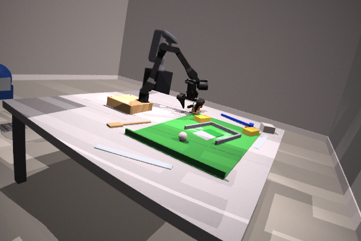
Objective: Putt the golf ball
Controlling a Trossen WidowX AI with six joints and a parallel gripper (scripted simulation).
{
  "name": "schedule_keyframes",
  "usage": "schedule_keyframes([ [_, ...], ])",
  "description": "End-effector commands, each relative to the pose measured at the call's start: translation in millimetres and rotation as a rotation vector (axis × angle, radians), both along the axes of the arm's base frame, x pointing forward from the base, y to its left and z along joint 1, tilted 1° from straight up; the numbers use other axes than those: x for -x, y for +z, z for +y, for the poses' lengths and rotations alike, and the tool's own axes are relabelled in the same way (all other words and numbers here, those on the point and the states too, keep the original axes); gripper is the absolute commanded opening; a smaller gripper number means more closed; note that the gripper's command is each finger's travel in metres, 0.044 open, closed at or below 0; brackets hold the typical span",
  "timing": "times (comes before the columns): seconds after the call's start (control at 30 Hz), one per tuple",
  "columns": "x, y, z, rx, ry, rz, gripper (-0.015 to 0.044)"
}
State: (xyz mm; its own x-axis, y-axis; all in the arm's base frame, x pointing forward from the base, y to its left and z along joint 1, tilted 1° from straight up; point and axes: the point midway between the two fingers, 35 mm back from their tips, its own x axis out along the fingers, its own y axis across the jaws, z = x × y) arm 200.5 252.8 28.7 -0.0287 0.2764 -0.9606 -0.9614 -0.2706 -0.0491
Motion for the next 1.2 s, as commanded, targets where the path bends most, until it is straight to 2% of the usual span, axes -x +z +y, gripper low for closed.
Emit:
schedule_keyframes([
  [0.0,1,-6,0,-0.003,0.004,0.003,0.044],
  [0.03,1,-6,0,-0.003,0.004,0.003,0.044],
  [0.53,0,-3,0,0.001,0.0,0.0,0.0046],
  [0.77,0,-3,0,0.001,0.0,0.0,0.0],
  [0.87,0,3,1,0.0,0.0,0.0,0.0],
  [1.17,-1,55,2,0.0,0.0,0.0,0.0],
])
